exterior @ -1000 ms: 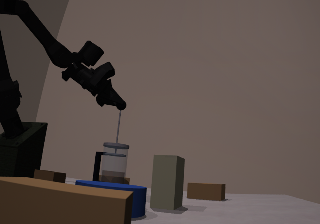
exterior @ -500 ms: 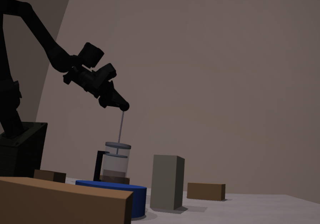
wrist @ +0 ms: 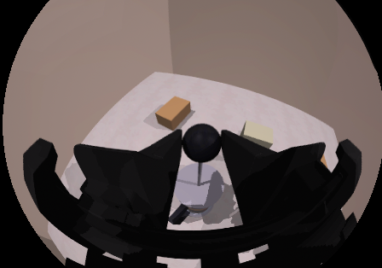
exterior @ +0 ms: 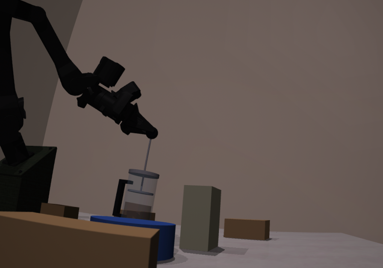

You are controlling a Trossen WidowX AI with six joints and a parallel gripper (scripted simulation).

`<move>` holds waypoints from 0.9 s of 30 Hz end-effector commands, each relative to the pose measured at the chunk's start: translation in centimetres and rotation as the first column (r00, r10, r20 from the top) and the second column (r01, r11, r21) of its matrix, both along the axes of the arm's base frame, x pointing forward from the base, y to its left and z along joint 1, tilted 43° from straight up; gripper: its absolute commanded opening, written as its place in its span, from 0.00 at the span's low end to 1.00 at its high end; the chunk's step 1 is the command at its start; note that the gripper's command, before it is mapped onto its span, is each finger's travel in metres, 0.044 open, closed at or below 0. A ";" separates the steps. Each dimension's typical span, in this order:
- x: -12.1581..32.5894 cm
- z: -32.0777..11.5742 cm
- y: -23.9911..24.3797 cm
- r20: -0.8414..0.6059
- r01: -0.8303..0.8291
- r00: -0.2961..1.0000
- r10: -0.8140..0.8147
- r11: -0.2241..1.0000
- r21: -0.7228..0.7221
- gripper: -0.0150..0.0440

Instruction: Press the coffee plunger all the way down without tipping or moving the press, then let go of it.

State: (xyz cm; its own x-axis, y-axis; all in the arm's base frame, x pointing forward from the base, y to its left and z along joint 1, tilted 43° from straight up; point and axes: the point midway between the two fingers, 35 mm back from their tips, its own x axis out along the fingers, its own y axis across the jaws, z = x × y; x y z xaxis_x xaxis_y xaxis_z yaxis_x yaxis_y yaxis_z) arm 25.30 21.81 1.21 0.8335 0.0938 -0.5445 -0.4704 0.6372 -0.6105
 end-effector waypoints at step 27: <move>1.5 -5.4 -4.4 -0.036 0.016 0.999 -0.018 0.998 -0.056 0.47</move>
State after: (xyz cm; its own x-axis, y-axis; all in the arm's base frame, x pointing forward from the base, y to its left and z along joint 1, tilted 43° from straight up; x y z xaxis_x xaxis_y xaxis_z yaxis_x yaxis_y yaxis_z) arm 26.99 19.76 -2.10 0.8378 0.1118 -0.5344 -0.4712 0.6424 -0.6044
